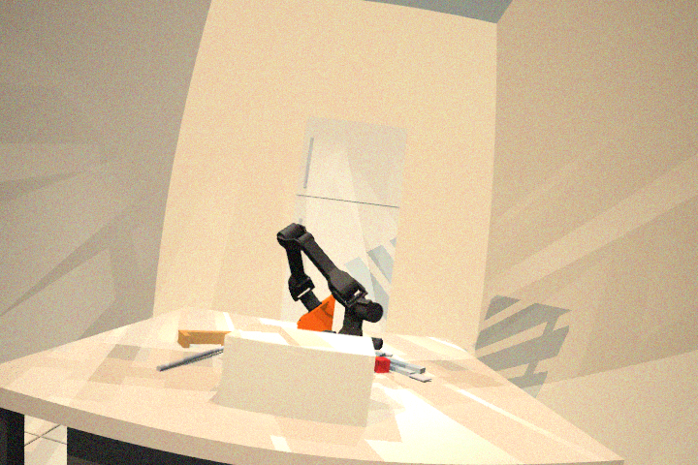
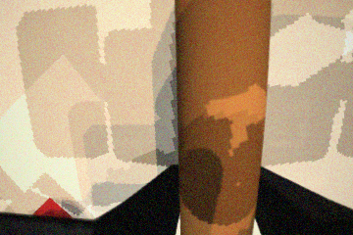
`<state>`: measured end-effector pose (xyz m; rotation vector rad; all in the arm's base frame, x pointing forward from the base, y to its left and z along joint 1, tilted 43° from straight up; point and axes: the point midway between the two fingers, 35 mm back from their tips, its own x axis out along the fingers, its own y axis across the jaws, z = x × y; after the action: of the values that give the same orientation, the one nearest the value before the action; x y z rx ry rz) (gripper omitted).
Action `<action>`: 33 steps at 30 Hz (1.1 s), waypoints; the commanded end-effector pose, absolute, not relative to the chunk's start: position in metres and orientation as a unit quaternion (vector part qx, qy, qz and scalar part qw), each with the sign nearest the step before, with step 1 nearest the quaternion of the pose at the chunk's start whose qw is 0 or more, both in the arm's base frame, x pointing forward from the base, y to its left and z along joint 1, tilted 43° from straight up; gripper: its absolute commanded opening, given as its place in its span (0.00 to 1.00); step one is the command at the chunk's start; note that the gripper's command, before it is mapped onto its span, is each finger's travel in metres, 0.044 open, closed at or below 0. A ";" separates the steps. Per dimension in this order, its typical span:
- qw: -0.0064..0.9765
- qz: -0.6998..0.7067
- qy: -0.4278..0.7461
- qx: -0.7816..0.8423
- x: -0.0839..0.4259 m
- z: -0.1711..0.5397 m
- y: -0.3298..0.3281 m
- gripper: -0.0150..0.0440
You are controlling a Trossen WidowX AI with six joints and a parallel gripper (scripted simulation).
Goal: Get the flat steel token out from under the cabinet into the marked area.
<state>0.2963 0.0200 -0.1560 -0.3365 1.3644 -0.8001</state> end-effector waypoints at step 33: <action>0.690 -0.356 0.612 -0.151 0.243 -0.171 0.037 0.25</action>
<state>0.2425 0.0373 -0.1712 -0.3388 1.3689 -0.7968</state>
